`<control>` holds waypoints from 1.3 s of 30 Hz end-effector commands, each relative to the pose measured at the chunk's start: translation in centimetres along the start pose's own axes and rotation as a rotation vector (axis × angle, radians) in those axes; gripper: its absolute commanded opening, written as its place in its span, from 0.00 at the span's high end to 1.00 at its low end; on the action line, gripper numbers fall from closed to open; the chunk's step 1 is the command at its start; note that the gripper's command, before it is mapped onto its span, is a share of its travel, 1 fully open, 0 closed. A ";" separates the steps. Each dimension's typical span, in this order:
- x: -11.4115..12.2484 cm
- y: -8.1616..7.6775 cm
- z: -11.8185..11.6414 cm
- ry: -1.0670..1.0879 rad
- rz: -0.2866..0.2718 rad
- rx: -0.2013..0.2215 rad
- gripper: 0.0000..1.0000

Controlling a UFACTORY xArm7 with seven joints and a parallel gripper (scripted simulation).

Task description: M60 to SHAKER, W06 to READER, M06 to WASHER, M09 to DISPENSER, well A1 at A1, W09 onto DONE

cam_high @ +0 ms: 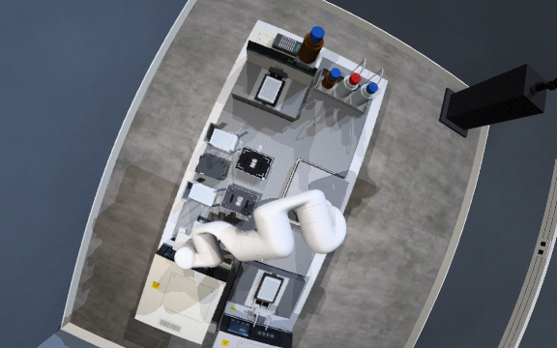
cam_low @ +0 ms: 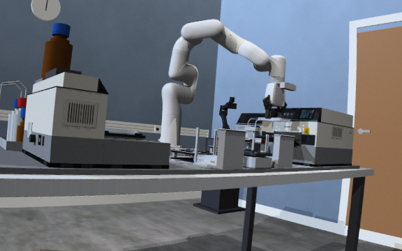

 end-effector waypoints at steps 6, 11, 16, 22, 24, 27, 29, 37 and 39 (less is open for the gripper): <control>-0.1 1.0 -0.1 0.000 0.004 -0.003 1.00; -0.1 1.7 -0.1 0.000 0.004 -0.003 1.00; -0.1 2.1 -0.1 0.000 0.004 -0.003 1.00; -0.1 2.9 -0.1 0.000 0.004 -0.003 1.00; -0.1 3.2 -0.1 0.000 0.004 -0.003 1.00; -0.1 3.6 -0.1 0.000 0.004 -0.003 1.00; -0.1 3.7 -0.1 0.000 0.004 -0.003 1.00; -0.1 3.7 -0.1 0.000 0.004 -0.003 1.00; -0.1 3.7 -0.1 0.000 0.004 -0.003 1.00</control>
Point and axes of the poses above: the point where the finger pads meet when closed, its own y axis out along the fingers, its own z axis across the jaws, x = y × z, the point moved 5 cm from there along -y, back along the fingers, and after that the axes turned 9 degrees about y, right-handed, at the moved point
